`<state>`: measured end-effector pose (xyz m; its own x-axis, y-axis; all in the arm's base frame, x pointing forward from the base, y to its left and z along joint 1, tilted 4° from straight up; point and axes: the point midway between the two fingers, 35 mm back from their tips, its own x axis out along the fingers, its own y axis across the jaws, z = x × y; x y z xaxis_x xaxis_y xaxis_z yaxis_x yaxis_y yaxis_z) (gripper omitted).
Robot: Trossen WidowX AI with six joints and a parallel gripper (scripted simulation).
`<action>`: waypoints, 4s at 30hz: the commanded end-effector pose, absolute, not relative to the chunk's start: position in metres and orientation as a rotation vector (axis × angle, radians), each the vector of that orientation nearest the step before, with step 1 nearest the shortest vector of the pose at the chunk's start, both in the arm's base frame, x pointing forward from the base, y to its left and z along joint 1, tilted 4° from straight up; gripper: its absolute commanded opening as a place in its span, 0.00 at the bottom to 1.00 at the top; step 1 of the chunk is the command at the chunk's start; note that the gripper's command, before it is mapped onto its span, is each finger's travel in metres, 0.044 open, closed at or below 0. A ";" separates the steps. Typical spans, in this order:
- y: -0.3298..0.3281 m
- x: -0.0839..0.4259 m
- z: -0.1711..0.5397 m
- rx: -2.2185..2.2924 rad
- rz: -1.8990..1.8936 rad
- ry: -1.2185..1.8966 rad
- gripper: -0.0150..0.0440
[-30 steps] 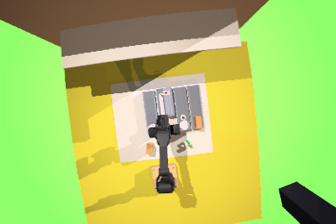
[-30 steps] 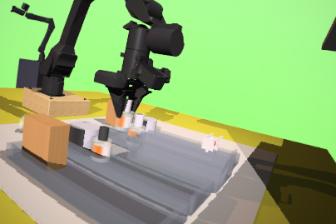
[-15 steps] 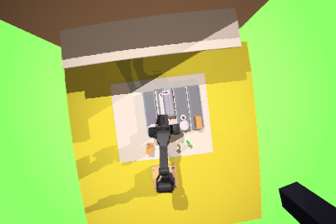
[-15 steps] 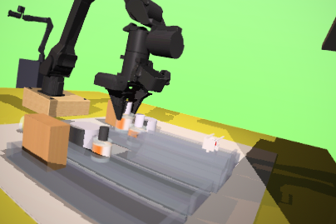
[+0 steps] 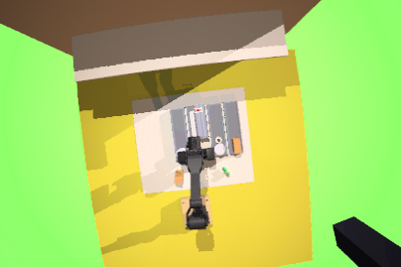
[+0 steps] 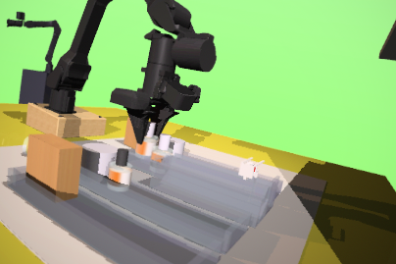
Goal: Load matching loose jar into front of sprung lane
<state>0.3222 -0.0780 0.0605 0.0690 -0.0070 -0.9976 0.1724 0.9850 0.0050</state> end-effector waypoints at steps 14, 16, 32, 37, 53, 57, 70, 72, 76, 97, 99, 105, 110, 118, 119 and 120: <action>-0.079 0.328 0.057 0.136 -0.138 1.472 0.25; -0.079 0.328 0.056 0.136 -0.138 1.472 0.25; -0.079 0.328 0.050 0.136 -0.138 1.472 0.25; -0.079 0.328 0.049 0.136 -0.138 1.472 0.25; -0.078 0.326 0.044 0.136 -0.138 1.472 0.25; -0.078 0.325 0.044 0.136 -0.138 1.472 0.25; -0.078 0.323 0.044 0.136 -0.138 1.472 0.25; -0.078 0.323 0.044 0.136 -0.138 1.472 0.25; -0.078 0.322 0.044 0.136 -0.138 1.472 0.25; -0.077 0.319 0.043 0.136 -0.138 1.472 0.25; -0.077 0.318 0.043 0.136 -0.138 1.473 0.25; -0.077 0.317 0.043 0.136 -0.138 1.473 0.25; -0.077 0.314 0.043 0.136 -0.138 1.473 0.25; -0.077 0.314 0.043 0.136 -0.138 1.473 0.25; -0.077 0.314 0.043 0.136 -0.138 1.473 0.25; -0.077 0.315 0.042 0.136 -0.138 1.473 0.30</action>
